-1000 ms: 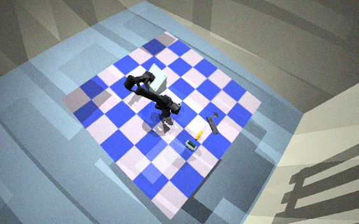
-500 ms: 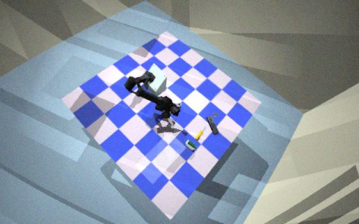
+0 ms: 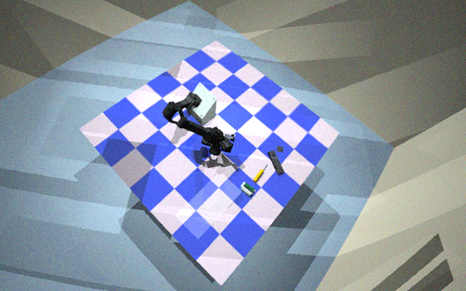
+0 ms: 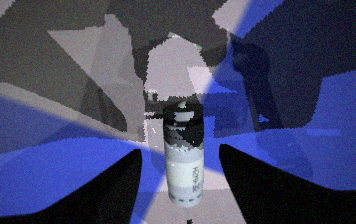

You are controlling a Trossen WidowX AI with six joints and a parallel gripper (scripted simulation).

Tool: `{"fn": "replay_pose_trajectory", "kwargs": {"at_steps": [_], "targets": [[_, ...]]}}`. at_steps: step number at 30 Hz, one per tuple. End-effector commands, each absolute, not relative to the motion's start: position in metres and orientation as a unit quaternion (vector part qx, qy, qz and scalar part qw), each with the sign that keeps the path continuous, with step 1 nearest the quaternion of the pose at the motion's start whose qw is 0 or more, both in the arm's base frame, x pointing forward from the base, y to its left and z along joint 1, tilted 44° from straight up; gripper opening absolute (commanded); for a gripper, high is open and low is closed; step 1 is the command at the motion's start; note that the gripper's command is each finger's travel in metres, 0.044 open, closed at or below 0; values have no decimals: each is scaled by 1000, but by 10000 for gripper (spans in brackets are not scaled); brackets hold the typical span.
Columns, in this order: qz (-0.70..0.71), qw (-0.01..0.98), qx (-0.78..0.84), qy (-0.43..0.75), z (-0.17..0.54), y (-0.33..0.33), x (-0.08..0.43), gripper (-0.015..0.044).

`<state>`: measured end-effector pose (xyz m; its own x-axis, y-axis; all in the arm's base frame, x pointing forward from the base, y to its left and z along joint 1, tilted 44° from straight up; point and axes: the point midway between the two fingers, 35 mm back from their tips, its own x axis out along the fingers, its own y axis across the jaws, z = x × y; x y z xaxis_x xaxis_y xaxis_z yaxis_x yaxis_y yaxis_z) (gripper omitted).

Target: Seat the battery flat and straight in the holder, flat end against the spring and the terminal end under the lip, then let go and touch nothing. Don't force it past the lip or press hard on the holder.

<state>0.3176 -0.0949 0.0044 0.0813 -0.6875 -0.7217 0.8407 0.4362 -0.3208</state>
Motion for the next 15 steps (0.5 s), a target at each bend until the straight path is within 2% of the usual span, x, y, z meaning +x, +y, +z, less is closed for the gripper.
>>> {"fn": "replay_pose_trajectory", "kwargs": {"at_steps": [1, 5, 10, 15], "targets": [[-524, 728, 83, 435, -2, -100, 315, 249], [-524, 728, 83, 434, -5, -103, 315, 249], [-524, 728, 83, 434, -5, -103, 315, 118], [-524, 728, 83, 434, -5, -103, 315, 87]]}}
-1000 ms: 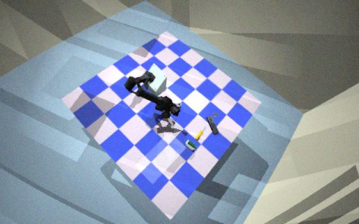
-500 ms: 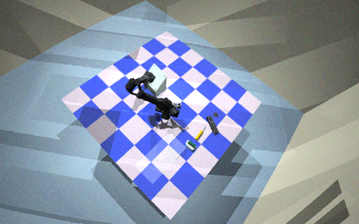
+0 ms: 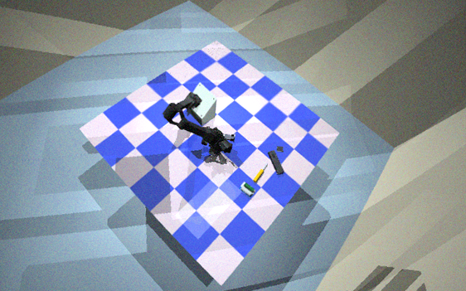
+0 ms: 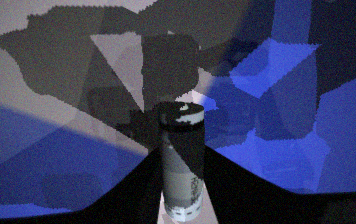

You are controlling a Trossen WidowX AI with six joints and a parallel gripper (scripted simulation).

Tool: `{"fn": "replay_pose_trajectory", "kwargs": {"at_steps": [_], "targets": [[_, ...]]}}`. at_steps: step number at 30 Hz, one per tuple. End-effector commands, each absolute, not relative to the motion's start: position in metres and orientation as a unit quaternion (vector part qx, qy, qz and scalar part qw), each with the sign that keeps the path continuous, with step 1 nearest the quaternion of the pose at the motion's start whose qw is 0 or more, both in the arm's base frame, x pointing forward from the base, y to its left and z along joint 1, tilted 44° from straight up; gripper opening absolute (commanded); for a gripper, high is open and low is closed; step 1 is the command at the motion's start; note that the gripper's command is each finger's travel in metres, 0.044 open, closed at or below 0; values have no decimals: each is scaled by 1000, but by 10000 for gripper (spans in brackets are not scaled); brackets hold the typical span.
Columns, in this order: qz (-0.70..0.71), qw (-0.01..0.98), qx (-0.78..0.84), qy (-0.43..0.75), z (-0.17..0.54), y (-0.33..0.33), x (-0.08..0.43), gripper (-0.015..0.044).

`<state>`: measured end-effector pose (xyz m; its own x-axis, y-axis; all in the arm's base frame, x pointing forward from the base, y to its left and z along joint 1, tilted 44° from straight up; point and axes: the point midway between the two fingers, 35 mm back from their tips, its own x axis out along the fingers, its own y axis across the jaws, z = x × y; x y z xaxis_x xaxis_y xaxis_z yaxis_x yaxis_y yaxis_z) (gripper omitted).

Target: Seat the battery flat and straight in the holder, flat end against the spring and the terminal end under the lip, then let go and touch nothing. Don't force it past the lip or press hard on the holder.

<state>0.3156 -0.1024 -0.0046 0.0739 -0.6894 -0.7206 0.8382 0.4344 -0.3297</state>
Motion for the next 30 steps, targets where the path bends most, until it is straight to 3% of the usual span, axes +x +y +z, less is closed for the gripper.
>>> {"fn": "replay_pose_trajectory", "kwargs": {"at_steps": [1, 16, 30], "targets": [[-524, 728, 83, 434, -5, -103, 315, 87], [-521, 728, 80, 438, 30, -67, 312, 87], [-274, 693, -236, 624, -4, -10, 303, 87]]}}
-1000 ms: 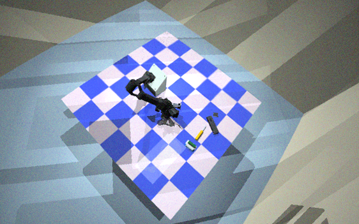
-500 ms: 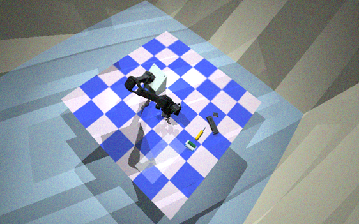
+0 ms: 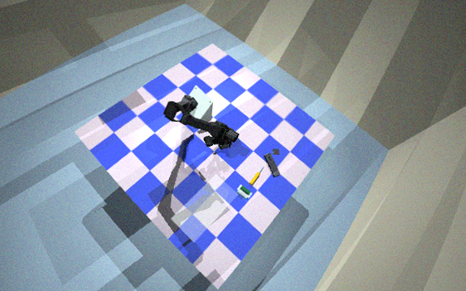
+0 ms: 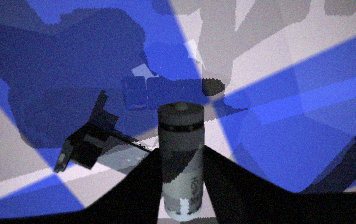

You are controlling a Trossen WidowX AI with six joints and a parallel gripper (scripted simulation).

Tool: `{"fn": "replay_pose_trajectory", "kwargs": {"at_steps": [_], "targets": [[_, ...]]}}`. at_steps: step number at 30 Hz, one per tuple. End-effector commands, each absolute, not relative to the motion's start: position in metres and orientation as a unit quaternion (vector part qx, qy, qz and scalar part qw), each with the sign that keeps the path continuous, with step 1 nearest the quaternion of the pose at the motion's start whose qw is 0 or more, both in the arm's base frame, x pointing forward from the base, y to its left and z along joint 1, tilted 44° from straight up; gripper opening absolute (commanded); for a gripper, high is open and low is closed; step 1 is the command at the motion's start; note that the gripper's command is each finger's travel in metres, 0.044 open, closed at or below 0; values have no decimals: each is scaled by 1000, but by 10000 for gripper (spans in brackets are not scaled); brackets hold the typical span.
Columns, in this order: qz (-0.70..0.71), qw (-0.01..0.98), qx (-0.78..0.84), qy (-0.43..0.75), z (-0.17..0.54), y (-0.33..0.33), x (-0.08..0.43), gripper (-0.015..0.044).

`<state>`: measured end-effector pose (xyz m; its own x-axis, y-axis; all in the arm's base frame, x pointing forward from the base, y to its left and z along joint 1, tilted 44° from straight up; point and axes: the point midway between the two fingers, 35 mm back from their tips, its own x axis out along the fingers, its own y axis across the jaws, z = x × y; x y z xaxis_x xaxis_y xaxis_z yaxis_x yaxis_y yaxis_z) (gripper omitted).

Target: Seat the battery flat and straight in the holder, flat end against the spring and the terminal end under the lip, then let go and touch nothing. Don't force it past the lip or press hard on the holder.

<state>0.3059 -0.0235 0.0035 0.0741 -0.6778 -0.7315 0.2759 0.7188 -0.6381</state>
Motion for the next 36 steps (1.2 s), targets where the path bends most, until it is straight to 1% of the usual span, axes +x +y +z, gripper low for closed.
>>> {"fn": "replay_pose_trajectory", "kwargs": {"at_steps": [1, 11, 14, 22, 36], "targets": [[-252, 685, -259, 633, -7, -6, 302, 87], [-29, 557, -470, 684, -31, 32, 286, 87], [5, 532, -498, 685, -34, 37, 283, 87], [7, 536, -497, 683, -35, 36, 284, 87], [52, 593, -487, 639, -60, 19, 289, 87]]}}
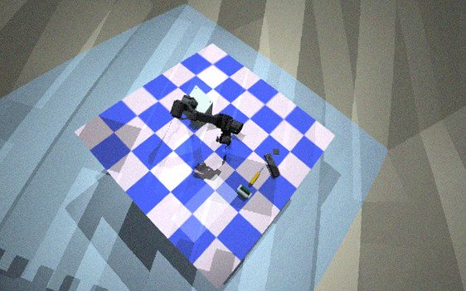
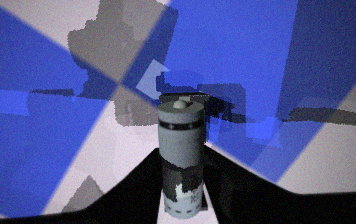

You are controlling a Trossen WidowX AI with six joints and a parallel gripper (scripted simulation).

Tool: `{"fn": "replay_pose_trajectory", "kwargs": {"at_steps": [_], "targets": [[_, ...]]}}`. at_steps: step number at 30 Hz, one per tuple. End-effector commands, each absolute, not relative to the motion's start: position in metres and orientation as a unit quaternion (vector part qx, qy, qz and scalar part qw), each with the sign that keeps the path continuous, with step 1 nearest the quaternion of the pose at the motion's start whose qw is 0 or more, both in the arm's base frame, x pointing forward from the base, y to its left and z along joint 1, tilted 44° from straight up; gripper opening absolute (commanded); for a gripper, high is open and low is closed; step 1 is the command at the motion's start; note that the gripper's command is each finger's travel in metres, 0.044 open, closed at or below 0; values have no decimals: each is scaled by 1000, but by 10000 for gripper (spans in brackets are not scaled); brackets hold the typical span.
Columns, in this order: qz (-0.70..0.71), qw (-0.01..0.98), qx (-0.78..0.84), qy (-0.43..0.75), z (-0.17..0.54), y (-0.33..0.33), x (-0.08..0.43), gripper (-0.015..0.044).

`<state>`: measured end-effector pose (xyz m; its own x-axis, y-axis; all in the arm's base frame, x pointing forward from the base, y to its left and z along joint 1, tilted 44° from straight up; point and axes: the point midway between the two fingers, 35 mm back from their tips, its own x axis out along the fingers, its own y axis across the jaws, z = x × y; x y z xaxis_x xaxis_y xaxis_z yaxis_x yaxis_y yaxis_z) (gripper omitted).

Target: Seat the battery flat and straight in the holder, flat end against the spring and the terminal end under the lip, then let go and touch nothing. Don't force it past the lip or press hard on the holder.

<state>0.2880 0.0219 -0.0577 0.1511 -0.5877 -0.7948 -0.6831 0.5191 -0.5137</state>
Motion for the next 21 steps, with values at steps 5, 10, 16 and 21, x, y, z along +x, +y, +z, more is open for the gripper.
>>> {"fn": "replay_pose_trajectory", "kwargs": {"at_steps": [5, 10, 16, 21], "targets": [[66, 613, -485, 620, -64, 12, 291, 87], [71, 619, -485, 614, -65, 10, 291, 87], [83, 630, -480, 605, -68, 8, 290, 87], [93, 640, -477, 596, -71, 5, 290, 87]]}}
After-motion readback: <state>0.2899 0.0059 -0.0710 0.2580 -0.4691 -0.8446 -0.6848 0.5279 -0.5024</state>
